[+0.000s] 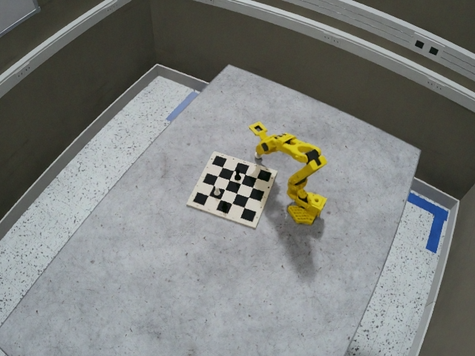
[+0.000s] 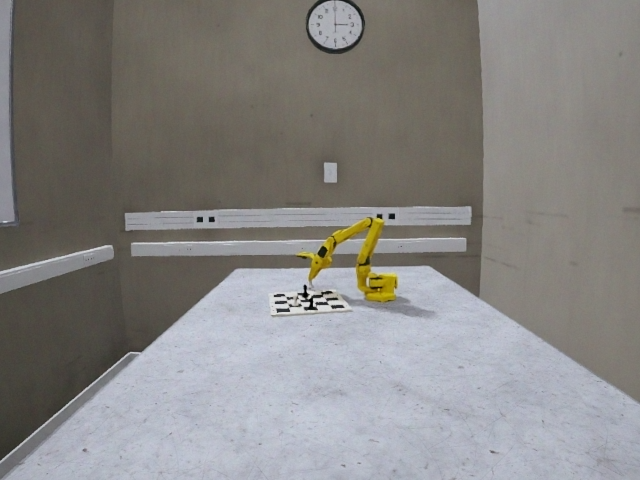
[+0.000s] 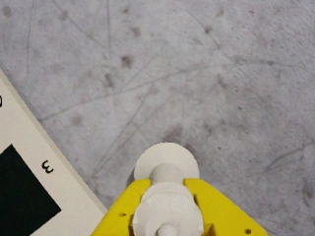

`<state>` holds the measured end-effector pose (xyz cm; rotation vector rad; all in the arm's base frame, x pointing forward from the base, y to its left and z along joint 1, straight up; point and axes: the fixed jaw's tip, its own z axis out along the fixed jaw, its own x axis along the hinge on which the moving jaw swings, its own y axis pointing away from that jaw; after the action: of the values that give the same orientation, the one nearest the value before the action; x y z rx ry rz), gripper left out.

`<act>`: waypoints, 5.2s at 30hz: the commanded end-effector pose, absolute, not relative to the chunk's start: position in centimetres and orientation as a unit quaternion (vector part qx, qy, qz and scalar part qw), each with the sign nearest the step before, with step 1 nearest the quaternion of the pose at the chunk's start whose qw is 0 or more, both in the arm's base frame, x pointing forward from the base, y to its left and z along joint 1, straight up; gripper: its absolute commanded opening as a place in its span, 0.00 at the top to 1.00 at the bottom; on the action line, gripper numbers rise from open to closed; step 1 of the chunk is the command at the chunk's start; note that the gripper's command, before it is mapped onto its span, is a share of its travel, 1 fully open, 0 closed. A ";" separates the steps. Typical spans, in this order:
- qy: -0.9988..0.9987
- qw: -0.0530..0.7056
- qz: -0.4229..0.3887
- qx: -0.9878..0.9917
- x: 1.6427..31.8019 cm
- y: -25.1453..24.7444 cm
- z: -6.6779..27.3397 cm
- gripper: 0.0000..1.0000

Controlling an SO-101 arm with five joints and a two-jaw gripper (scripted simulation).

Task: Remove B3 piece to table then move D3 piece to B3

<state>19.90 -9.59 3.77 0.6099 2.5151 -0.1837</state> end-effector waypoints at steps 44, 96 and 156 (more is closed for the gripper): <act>0.938 0.261 -0.065 0.219 19.3 -9.0 2.7 1.00; 0.938 0.263 -0.059 0.218 19.5 -8.5 2.8 0.88; 0.938 0.263 -0.059 0.218 19.8 -8.7 7.8 0.88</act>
<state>19.58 -8.86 6.88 0.5995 2.5559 -0.1623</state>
